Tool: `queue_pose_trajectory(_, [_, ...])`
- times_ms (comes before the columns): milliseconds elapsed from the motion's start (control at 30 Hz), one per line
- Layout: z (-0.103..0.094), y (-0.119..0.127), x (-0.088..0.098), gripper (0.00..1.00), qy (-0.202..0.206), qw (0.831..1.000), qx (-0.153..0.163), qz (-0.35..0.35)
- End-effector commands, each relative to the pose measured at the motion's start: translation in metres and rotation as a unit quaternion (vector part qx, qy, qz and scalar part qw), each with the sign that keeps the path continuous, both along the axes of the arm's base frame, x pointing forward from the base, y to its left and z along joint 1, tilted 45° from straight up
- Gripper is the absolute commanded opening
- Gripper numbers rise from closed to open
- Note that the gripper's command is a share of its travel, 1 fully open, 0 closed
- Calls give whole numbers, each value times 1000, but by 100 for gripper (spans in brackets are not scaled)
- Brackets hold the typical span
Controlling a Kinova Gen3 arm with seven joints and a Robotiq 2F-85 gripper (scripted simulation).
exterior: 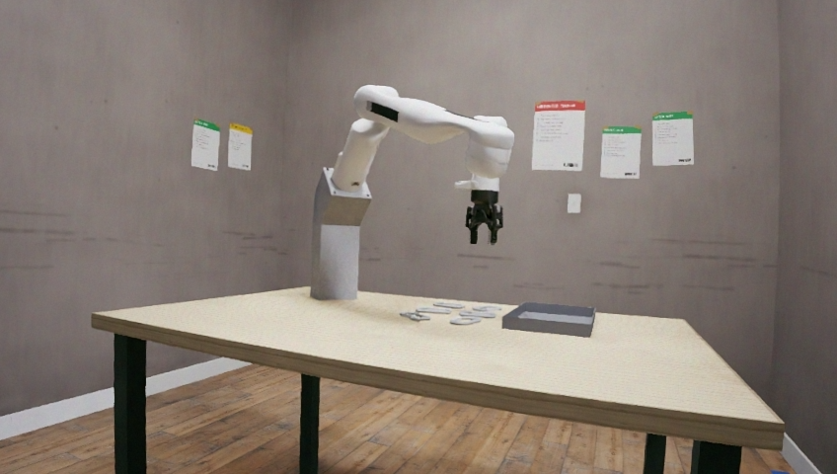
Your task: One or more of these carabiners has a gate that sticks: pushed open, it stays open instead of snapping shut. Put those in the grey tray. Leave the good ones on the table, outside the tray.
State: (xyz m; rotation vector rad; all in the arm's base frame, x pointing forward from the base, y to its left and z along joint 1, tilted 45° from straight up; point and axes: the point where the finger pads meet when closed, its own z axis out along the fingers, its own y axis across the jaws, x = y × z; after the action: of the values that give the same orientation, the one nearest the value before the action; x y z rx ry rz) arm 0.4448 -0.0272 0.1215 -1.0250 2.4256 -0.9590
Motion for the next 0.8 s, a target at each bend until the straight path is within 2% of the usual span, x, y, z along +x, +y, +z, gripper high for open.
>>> queue_pose_trajectory(0, [33, 17, -28, 100, -2, 1000, 0, 2])
queue_pose_trajectory(433, [33, 17, -28, 100, -2, 1000, 0, 2])
queue_pose_trajectory(467, [66, 34, -60, 100, -1, 1000, 1, 0])
queue_pose_trajectory(767, [66, 34, -60, 100, -1, 1000, 1, 0])
